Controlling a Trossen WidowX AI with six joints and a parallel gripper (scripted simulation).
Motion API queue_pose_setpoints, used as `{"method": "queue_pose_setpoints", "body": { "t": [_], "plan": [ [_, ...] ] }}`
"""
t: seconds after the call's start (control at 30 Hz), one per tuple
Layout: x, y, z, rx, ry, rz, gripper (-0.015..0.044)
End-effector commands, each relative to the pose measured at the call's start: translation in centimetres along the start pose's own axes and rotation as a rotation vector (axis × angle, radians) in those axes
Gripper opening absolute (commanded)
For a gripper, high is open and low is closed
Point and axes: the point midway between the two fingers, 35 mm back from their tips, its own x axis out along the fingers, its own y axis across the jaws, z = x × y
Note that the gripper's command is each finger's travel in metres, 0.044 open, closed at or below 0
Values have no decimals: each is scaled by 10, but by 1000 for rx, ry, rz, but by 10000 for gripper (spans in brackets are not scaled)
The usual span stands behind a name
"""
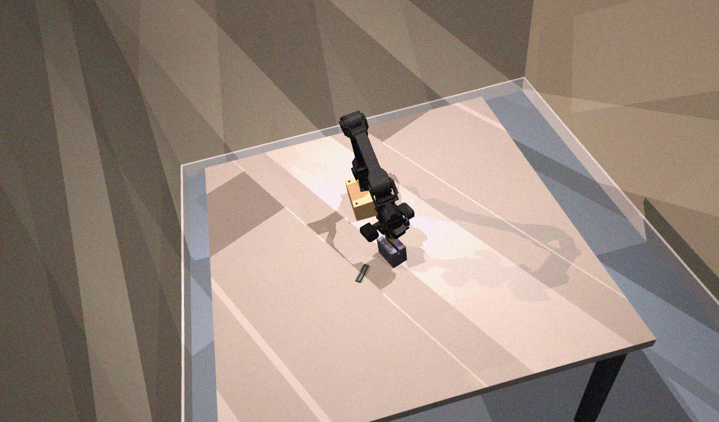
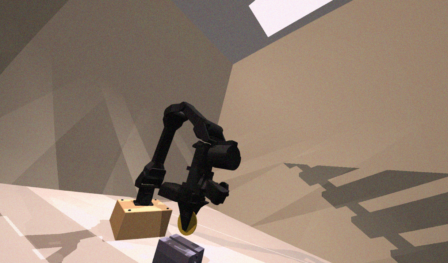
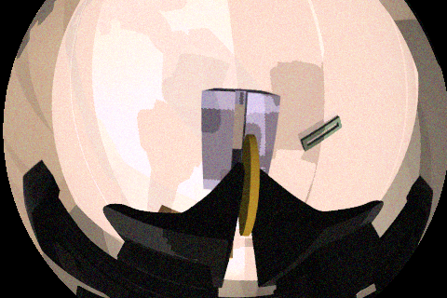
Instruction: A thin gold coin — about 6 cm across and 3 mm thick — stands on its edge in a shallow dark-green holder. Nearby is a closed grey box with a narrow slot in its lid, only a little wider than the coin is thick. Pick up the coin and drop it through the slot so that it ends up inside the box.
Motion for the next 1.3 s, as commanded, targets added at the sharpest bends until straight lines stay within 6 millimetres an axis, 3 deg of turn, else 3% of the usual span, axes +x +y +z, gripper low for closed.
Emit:
{"method": "queue_pose_setpoints", "body": {
  "t": [0.0,1.27],
  "plan": [
    [1,2,-1,-1,0,0,0],
    [12,4,-2,-2,-1,0,0]
  ]
}}
